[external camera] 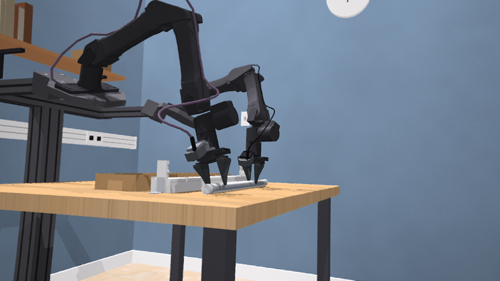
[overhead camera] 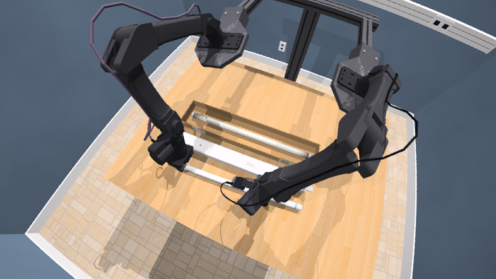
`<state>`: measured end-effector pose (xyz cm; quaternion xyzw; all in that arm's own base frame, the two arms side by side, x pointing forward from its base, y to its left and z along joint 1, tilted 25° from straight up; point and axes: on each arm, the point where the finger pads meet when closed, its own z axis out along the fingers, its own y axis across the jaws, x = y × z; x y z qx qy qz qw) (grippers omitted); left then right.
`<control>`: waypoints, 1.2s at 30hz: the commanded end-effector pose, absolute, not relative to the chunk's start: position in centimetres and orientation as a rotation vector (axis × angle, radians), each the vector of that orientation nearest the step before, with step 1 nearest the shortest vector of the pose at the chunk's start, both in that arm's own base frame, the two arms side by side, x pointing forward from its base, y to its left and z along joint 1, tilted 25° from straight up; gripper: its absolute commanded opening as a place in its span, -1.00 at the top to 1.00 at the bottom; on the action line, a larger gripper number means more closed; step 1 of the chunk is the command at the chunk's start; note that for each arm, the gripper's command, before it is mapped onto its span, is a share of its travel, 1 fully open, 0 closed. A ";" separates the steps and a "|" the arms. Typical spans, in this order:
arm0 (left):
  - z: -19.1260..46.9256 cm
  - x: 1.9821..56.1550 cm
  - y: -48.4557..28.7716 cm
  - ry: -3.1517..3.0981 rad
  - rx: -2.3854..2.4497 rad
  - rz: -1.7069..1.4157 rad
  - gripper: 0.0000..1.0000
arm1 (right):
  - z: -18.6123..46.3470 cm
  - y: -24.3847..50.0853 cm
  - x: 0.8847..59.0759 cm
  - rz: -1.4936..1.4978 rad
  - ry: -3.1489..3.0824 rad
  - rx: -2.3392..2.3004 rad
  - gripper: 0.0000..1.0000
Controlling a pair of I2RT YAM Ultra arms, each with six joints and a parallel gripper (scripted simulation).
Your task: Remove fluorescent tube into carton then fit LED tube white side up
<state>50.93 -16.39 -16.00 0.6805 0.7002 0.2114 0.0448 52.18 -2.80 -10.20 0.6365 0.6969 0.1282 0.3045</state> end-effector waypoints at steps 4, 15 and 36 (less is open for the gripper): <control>-15.7 50.6 -17.3 2.121 2.100 0.628 0.78 | -9.5 -2.3 52.1 0.336 1.854 1.666 0.02; -15.7 50.6 -17.3 2.121 2.100 0.628 0.78 | -6.7 -1.6 50.7 0.346 1.841 1.675 0.02; -15.7 50.6 -17.3 2.121 2.100 0.628 0.78 | -7.6 -2.3 48.2 0.303 1.859 1.694 0.02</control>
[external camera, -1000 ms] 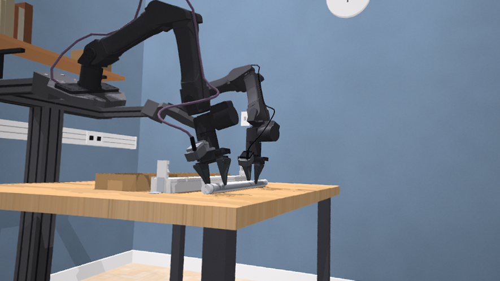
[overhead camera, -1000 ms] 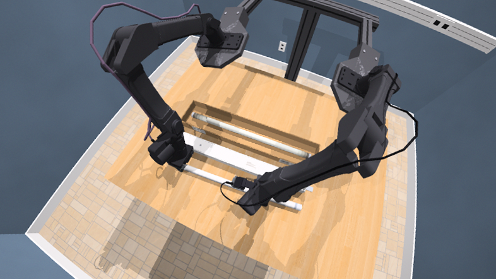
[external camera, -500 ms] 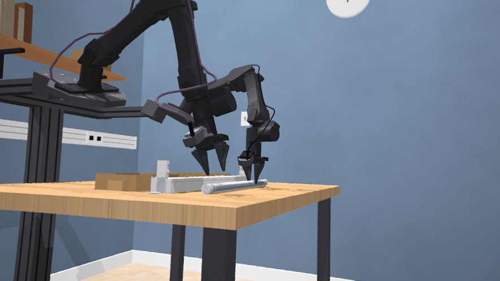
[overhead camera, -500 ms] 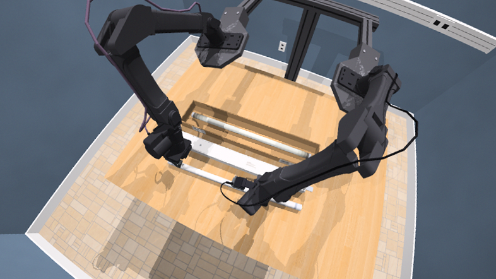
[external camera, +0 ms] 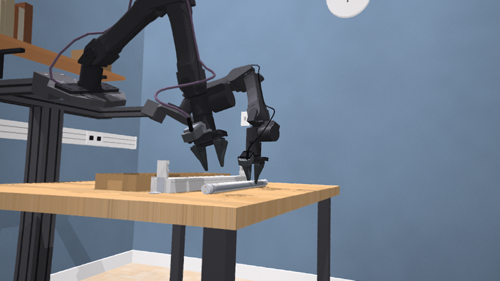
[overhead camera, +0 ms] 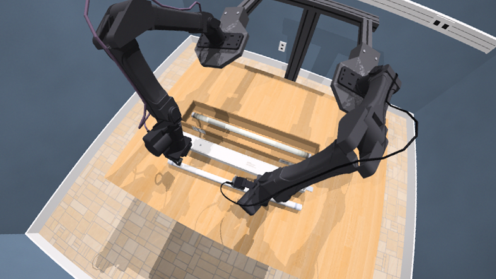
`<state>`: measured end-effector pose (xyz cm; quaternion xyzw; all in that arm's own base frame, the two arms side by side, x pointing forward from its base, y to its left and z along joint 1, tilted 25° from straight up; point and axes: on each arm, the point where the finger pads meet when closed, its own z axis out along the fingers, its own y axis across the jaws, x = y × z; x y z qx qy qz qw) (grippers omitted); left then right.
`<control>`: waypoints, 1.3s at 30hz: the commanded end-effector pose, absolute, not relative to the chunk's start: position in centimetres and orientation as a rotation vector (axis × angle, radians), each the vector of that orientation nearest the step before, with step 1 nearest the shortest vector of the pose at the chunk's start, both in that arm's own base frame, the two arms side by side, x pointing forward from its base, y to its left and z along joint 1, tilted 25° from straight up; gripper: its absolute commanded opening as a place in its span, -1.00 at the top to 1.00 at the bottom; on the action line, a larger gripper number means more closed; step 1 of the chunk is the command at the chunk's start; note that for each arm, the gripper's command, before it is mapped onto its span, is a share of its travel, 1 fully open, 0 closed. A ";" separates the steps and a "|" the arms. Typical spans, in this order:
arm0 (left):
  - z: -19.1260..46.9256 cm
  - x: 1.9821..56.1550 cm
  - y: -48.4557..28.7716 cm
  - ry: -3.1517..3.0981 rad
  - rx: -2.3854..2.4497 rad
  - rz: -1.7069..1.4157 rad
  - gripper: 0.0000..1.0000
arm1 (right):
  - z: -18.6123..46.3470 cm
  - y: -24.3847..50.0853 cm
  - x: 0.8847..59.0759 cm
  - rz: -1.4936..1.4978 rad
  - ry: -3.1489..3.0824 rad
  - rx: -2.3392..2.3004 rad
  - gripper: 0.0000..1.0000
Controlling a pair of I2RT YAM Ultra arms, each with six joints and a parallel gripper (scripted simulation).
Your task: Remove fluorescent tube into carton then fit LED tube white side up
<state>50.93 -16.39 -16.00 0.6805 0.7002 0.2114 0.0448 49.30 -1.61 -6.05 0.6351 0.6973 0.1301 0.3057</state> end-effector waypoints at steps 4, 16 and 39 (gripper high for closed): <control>-15.7 50.6 -17.3 2.121 2.100 0.628 0.78 | -6.1 -1.1 50.0 0.331 1.856 1.686 0.02; -15.7 50.6 -17.3 2.121 2.100 0.628 0.78 | -6.7 -1.3 49.7 0.148 1.946 1.818 0.02; -15.7 50.6 -17.3 2.121 2.100 0.628 0.78 | -6.6 -2.3 52.0 0.119 1.938 1.853 0.02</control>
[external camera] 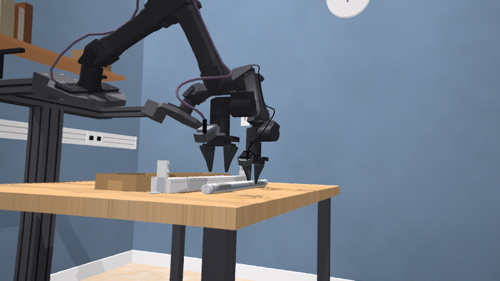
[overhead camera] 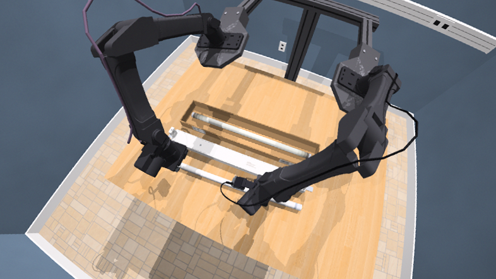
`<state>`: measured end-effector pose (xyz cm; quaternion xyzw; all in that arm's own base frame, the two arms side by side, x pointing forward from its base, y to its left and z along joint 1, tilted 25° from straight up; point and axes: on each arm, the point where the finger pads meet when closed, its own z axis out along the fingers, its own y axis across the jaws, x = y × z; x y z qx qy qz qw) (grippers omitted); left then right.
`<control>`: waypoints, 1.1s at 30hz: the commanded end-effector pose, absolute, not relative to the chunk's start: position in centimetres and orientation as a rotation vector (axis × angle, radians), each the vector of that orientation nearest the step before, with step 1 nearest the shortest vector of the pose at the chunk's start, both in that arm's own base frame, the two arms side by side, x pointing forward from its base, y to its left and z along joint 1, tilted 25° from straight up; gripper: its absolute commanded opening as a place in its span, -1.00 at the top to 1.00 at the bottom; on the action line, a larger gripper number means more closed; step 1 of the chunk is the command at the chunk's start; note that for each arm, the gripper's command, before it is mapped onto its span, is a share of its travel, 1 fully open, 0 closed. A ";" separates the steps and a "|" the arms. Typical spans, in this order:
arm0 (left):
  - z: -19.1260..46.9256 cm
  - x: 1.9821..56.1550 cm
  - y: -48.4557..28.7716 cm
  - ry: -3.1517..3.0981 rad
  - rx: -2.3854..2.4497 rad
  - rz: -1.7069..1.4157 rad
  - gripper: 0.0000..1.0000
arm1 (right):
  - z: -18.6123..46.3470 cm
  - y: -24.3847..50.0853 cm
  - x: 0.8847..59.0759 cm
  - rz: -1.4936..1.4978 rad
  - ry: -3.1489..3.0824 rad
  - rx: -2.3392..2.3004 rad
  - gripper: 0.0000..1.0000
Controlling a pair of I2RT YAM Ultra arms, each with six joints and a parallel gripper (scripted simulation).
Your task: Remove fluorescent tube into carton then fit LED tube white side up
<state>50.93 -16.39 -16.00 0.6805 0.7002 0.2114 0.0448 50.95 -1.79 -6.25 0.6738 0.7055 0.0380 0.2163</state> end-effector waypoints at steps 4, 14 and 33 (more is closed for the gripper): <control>-15.7 50.6 -17.3 2.121 2.100 0.628 0.78 | -7.8 -1.8 52.3 0.130 1.959 1.845 0.02; -15.7 50.6 -17.3 2.121 2.100 0.628 0.78 | -9.5 -3.0 53.3 0.127 1.946 1.855 0.02; -15.7 50.6 -17.3 2.121 2.100 0.628 0.78 | -9.1 -2.0 52.7 0.122 1.964 1.838 0.02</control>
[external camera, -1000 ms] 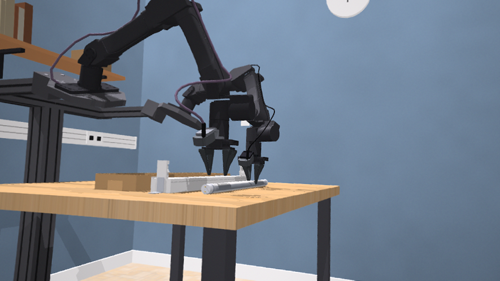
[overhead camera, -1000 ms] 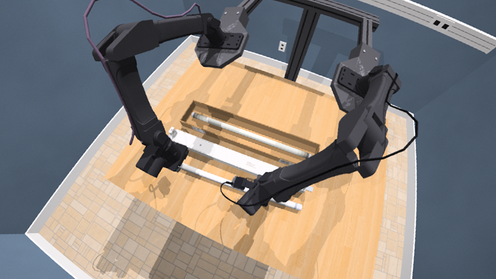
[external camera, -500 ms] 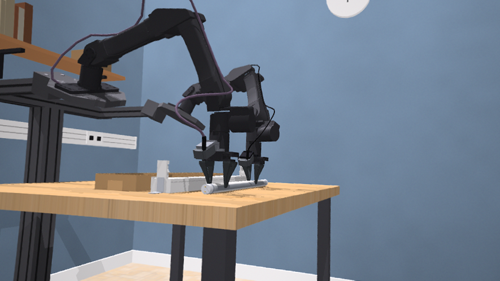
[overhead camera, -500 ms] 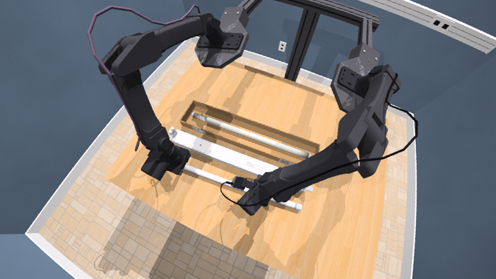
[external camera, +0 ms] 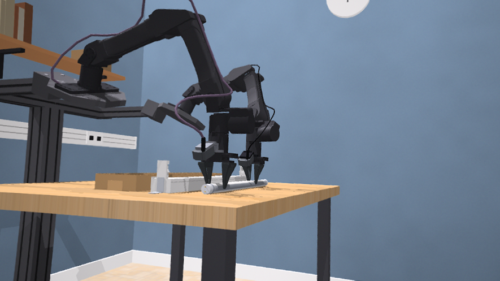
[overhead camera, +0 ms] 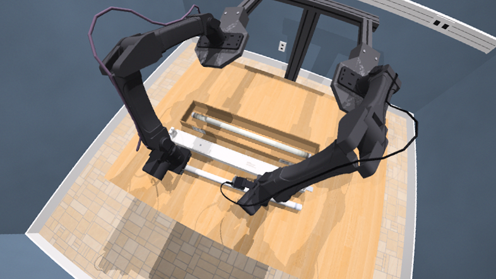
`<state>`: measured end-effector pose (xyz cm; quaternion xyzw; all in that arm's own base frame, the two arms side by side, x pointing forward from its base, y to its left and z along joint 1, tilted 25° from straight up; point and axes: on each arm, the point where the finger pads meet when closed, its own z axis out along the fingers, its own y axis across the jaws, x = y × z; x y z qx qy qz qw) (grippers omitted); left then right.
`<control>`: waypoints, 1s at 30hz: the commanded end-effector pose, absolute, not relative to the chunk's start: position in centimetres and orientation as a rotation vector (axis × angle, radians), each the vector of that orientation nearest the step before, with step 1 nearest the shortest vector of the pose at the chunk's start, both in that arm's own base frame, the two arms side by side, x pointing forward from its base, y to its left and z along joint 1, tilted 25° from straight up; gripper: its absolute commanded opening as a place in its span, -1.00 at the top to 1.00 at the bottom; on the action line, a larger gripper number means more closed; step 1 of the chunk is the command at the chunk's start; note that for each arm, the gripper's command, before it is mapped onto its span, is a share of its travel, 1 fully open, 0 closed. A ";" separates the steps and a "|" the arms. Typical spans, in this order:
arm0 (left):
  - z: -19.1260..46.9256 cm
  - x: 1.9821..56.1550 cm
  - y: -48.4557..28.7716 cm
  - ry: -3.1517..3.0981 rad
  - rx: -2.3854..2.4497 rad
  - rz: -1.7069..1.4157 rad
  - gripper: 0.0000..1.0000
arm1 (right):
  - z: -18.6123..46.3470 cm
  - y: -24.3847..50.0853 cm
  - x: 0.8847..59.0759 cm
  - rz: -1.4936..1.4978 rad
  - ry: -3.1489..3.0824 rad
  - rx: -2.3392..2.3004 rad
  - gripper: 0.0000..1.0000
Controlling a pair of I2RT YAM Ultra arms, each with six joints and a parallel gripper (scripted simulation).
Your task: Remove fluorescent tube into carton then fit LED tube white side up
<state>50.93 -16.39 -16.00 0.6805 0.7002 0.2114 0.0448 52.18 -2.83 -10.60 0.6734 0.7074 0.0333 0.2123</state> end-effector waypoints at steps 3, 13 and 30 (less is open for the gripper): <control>-15.7 50.6 -17.3 2.121 2.100 0.628 0.78 | -8.6 -2.1 53.6 0.128 1.952 1.833 0.78; -15.7 50.6 -17.3 2.121 2.100 0.628 0.78 | -8.8 -2.1 53.4 0.126 1.953 1.837 0.78; -14.7 50.0 -17.3 2.131 2.096 0.645 0.78 | -8.8 -2.1 51.6 0.088 1.969 1.859 0.78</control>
